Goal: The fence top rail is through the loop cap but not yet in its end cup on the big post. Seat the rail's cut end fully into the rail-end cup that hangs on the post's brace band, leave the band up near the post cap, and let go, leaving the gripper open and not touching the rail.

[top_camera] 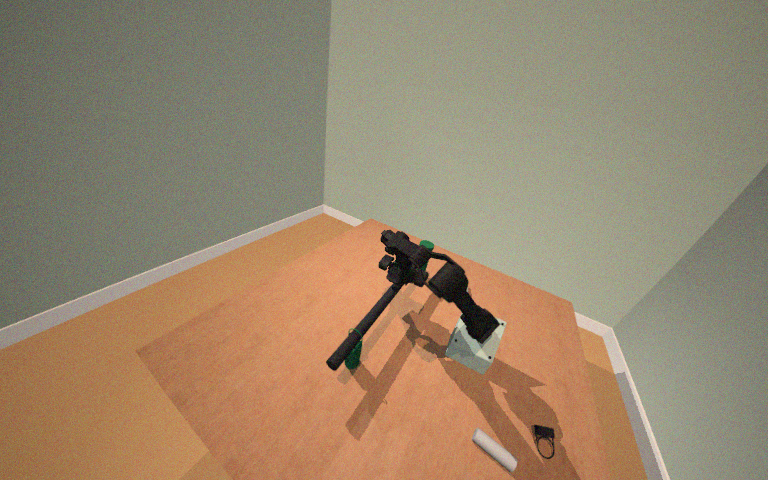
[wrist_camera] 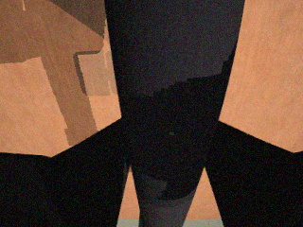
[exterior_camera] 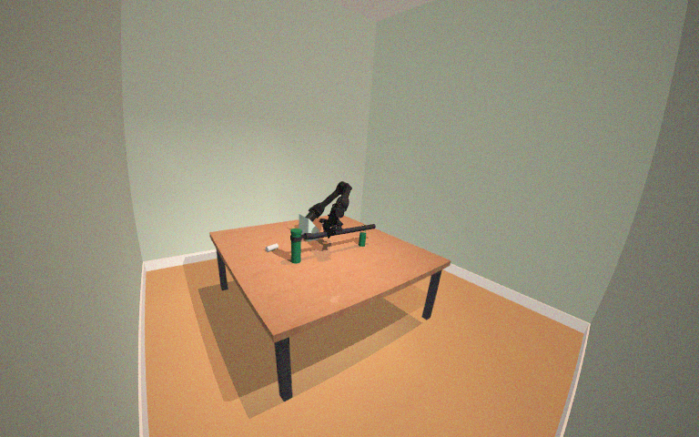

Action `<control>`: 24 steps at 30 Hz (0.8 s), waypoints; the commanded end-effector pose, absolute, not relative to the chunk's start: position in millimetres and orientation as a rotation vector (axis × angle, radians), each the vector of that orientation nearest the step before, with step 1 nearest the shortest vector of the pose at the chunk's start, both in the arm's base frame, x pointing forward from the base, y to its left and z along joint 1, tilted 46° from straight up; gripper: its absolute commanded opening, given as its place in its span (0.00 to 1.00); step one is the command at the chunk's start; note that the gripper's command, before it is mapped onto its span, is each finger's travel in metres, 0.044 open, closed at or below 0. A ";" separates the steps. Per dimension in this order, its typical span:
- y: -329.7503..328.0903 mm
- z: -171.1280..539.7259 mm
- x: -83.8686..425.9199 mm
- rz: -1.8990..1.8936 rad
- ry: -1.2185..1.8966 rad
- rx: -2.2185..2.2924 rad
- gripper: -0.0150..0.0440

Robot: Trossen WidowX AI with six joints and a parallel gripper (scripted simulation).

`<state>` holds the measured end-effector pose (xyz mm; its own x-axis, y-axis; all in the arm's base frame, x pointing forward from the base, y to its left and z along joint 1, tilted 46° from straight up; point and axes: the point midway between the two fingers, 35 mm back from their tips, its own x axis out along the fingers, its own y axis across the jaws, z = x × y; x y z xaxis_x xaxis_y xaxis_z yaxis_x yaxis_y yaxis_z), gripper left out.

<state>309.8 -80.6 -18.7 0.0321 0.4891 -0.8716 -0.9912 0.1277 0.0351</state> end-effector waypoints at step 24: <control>-84.6 -17.1 308.8 1.310 0.897 -0.740 0.25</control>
